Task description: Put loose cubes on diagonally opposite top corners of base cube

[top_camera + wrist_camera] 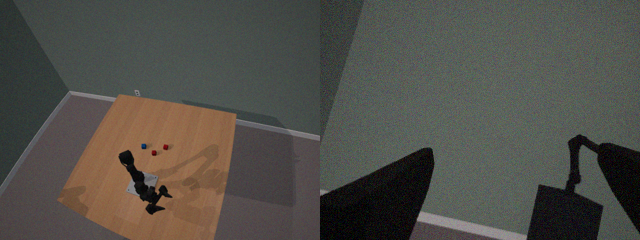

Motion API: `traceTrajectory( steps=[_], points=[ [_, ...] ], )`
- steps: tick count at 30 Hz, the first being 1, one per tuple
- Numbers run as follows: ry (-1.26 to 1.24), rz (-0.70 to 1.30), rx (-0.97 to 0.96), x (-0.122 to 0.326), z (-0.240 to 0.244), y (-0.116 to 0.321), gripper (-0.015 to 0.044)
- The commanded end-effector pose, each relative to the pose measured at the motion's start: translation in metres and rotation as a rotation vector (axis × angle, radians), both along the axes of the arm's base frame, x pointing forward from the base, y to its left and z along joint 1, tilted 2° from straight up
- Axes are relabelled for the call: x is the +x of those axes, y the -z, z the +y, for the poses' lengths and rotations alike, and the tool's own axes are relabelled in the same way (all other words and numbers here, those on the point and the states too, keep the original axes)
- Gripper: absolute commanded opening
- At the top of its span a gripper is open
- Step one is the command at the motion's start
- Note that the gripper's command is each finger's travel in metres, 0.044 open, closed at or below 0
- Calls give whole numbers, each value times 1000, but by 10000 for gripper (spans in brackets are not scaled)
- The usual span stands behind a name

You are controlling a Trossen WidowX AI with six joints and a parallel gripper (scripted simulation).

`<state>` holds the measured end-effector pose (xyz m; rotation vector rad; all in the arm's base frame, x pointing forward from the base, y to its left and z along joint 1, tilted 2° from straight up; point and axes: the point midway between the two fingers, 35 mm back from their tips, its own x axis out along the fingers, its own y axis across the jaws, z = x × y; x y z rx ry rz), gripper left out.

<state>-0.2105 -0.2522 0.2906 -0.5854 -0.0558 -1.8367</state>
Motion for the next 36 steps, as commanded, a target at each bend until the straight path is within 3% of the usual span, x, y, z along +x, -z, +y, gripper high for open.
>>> traceTrajectory(
  steps=[1,5,6,21,36],
  points=[
    [-2,-3,1,0,-1,0,374],
    [-49,-71,18,3,-18,3,269],
    [-70,-101,27,5,-25,4,265],
    [-361,-549,276,81,-140,36,265],
    [-533,-928,688,220,-196,78,265]
  ],
)
